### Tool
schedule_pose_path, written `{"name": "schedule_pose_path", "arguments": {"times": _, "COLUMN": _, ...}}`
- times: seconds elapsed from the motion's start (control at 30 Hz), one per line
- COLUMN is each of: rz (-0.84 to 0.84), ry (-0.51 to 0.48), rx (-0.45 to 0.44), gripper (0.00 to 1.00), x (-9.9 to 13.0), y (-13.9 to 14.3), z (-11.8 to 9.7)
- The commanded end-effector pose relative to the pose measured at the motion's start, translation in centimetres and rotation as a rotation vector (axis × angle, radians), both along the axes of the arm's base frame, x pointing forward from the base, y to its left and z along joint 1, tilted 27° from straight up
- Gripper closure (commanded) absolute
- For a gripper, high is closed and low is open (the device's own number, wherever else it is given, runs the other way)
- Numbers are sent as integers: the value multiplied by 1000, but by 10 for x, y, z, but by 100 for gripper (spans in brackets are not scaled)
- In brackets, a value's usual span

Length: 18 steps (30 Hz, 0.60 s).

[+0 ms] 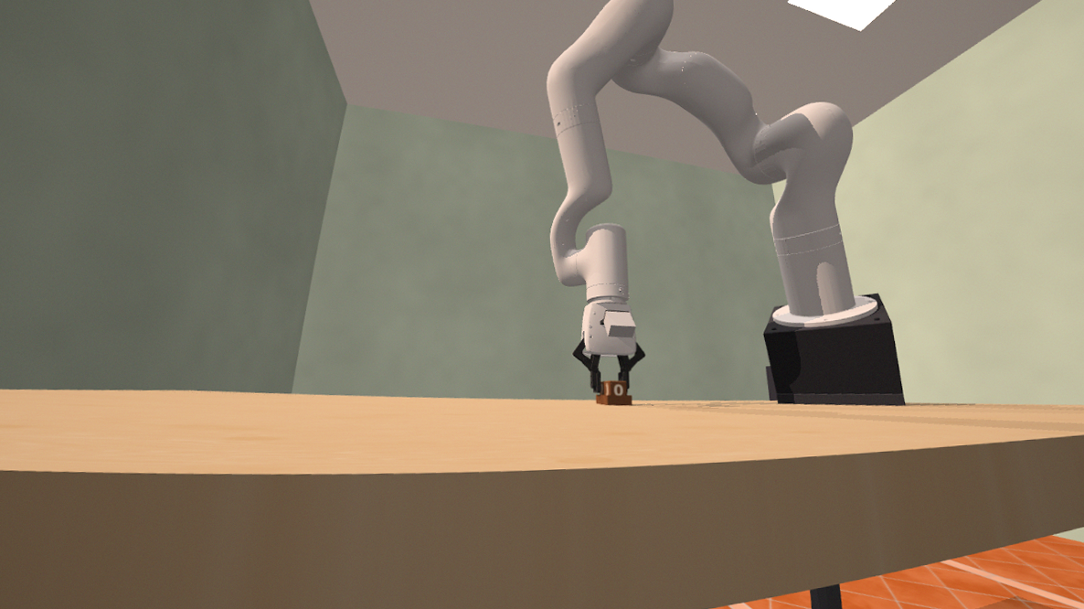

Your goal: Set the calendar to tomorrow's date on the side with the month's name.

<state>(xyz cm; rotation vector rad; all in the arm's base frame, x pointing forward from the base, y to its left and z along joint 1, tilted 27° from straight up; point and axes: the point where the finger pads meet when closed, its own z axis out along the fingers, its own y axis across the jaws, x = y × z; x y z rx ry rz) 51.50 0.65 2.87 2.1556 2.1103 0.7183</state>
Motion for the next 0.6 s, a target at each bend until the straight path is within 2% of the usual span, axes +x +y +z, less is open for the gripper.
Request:
{"name": "schedule_pose_path", "arguments": {"times": 0.0, "rz": 0, "ry": -1, "rx": 0, "gripper": 51, "x": 0, "y": 0, "z": 0}}
{"name": "schedule_pose_path", "arguments": {"times": 0.03, "rz": 0, "ry": -1, "rx": 0, "gripper": 51, "x": 0, "y": 0, "z": 0}}
{"name": "schedule_pose_path", "arguments": {"times": 0.07, "rz": 0, "ry": -1, "rx": 0, "gripper": 71, "x": 0, "y": 0, "z": 0}}
{"name": "schedule_pose_path", "arguments": {"times": 0.57, "rz": 0, "ry": -1, "rx": 0, "gripper": 71, "x": 0, "y": 0, "z": 0}}
